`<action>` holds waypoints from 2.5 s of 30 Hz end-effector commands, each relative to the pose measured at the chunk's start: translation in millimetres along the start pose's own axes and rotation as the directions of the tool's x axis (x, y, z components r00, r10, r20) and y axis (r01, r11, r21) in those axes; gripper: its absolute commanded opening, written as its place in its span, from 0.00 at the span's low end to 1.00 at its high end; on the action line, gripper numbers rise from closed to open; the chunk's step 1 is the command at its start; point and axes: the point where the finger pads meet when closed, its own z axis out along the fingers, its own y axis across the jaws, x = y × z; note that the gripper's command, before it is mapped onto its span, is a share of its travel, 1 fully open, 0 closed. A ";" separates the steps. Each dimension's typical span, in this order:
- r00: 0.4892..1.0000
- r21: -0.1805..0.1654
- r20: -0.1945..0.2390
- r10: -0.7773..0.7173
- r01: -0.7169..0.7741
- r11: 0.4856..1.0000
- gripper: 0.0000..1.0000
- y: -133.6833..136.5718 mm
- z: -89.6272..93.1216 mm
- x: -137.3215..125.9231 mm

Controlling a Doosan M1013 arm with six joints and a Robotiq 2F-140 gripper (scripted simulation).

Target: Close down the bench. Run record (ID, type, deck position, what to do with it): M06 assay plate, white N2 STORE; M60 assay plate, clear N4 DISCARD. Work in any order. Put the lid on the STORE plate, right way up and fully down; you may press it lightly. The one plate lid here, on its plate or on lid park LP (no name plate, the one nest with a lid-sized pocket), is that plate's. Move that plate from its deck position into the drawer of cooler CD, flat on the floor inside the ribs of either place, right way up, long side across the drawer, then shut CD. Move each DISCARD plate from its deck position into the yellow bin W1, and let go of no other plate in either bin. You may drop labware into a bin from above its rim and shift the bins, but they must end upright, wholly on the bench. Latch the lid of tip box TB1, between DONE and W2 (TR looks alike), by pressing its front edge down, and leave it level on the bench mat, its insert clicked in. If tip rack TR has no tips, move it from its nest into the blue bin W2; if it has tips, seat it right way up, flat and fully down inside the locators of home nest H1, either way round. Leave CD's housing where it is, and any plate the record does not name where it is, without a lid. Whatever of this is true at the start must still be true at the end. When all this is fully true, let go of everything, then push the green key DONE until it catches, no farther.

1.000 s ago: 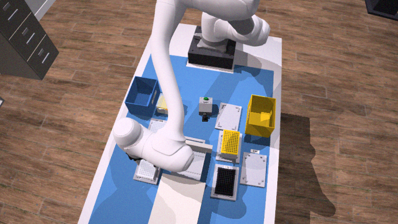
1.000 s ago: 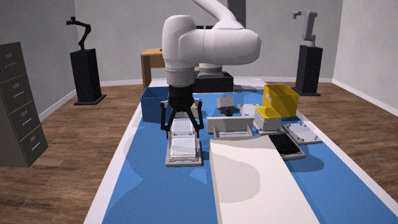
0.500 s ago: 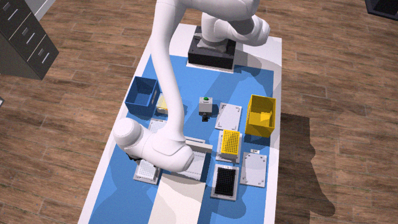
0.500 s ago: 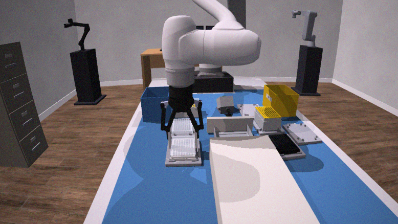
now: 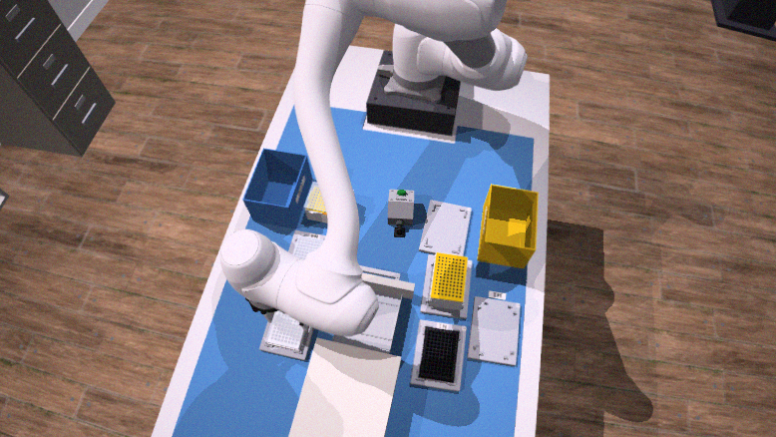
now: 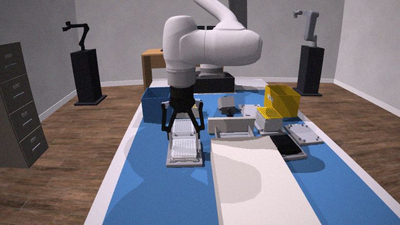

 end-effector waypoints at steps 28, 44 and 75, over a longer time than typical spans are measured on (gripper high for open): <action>1.000 0.000 0.000 0.000 0.000 1.000 0.00 0.0 1.8 0.0; 1.000 0.000 0.000 0.000 0.000 1.000 0.00 0.0 6.4 0.0; 1.000 0.000 0.000 0.000 0.000 1.000 0.66 0.0 6.8 0.0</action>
